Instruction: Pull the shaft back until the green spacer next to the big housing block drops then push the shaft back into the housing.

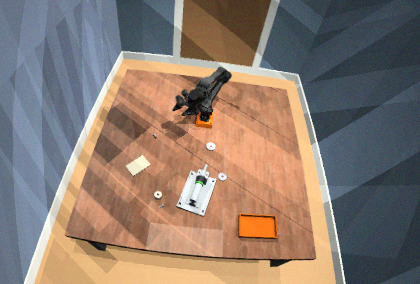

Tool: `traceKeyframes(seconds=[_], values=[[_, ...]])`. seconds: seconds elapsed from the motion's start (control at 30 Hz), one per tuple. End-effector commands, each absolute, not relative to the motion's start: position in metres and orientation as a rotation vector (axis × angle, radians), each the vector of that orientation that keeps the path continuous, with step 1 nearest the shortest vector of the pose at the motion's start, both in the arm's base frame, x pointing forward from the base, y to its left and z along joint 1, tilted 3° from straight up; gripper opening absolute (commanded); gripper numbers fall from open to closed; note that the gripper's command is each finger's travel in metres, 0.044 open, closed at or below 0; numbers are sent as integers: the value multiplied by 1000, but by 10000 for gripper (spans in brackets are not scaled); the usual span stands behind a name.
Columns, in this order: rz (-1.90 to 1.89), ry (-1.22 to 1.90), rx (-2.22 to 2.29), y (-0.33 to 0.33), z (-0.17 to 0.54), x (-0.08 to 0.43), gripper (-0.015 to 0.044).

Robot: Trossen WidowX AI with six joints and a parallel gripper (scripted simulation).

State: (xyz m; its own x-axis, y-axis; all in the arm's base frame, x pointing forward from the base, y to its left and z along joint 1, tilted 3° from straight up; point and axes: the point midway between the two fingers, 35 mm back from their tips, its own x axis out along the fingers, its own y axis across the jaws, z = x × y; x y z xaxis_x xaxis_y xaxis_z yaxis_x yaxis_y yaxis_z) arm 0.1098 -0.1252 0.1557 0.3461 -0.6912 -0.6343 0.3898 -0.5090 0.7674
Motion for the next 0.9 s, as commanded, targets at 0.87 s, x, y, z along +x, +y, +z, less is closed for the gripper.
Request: traceKeyframes(seconds=[0.87], values=[[-292, 494, 231, 47, 97, 330, 440]])
